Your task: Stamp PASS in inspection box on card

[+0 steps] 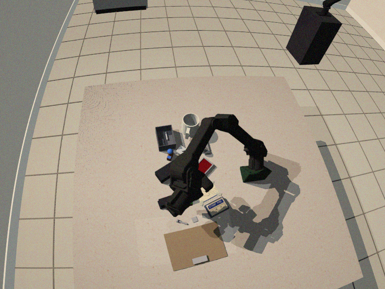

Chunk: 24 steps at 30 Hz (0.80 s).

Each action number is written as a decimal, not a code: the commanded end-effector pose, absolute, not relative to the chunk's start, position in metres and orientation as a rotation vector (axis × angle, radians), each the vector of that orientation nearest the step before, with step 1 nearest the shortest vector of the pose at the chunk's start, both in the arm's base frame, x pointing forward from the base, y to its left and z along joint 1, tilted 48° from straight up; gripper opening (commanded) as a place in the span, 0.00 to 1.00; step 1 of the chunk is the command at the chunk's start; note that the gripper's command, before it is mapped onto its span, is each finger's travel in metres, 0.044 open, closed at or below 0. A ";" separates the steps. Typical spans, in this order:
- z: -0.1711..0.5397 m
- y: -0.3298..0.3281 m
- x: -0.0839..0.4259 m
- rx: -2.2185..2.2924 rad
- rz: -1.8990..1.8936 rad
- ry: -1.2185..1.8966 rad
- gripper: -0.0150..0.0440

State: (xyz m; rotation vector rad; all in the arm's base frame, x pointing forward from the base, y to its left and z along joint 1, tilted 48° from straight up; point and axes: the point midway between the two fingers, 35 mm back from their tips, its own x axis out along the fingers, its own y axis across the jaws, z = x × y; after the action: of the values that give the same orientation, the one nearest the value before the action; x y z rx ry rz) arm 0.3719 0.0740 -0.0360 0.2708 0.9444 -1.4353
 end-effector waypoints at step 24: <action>-0.066 0.050 0.376 0.260 -1.436 0.946 0.25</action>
State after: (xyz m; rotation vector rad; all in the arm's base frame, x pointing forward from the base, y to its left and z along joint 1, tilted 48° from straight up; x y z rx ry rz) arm 0.3770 0.0543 -0.0618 0.2653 0.9461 -1.4378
